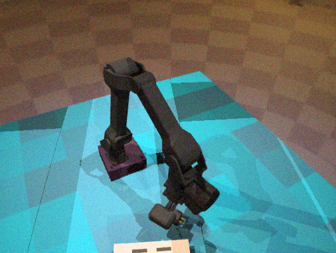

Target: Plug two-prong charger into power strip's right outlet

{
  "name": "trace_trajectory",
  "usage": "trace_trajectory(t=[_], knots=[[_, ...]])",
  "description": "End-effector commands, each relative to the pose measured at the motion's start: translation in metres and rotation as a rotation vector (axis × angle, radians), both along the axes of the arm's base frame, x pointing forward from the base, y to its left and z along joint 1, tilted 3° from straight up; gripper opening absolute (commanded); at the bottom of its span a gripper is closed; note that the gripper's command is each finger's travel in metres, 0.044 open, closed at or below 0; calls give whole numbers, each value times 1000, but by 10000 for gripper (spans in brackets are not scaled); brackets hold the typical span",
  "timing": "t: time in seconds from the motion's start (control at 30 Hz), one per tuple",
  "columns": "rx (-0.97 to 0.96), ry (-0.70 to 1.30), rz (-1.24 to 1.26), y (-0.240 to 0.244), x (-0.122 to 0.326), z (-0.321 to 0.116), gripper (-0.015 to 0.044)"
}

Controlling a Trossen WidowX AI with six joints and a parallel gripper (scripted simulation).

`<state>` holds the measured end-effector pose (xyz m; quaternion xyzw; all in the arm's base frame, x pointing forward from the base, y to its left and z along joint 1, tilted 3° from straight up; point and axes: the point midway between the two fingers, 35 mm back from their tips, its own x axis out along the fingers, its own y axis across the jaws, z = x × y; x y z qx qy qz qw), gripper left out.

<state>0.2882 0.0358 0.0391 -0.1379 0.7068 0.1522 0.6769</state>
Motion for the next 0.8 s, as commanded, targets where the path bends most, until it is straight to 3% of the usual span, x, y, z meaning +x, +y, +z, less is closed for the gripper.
trace_trajectory(t=[0.0, 0.77], knots=[[2, 17, 4, 1, -2, -11, 440], [2, 17, 4, 2, -4, -48, 440]])
